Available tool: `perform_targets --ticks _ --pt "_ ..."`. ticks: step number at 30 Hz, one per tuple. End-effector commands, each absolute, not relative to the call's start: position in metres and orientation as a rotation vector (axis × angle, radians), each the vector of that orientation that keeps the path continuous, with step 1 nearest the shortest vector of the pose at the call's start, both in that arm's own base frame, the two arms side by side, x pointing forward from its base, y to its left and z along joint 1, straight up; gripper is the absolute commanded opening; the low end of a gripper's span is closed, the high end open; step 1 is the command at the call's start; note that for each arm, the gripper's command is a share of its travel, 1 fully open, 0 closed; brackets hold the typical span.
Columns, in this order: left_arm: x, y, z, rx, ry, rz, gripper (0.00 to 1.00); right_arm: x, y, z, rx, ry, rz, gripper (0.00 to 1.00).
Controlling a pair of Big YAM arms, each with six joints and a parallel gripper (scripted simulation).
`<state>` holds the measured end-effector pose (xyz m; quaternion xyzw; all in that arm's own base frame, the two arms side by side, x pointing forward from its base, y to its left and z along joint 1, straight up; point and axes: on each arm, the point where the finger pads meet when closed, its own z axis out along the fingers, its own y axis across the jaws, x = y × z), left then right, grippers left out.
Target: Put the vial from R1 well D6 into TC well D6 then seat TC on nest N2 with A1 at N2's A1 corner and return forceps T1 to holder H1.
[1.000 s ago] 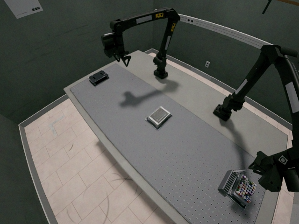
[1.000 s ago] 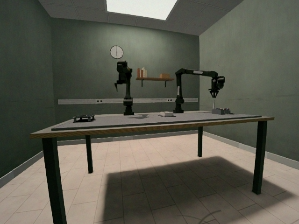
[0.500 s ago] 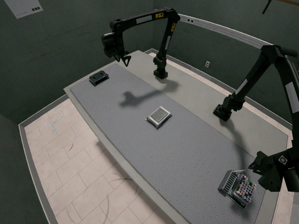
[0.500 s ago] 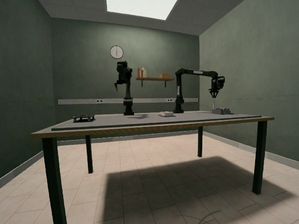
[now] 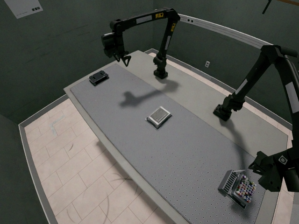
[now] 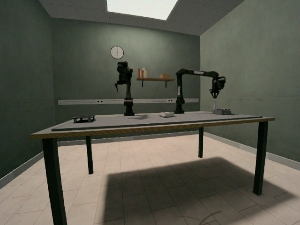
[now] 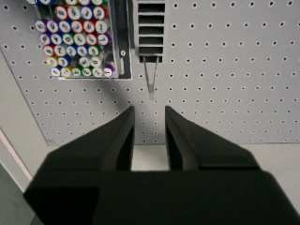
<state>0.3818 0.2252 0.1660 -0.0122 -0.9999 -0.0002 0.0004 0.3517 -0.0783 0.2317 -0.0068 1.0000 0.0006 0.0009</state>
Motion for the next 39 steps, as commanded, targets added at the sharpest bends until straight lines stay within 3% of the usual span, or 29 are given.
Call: perform_targets --ticks 1,39 --pt "0.391 0.228 0.180 -0.052 -3.172 -0.030 0.24 0.359 -0.080 0.244 -0.007 3.106 -0.012 1.00" --pt "0.386 0.225 0.144 -0.055 -3.142 0.001 0.24 0.359 -0.080 0.244 -0.007 3.106 -0.012 1.00"
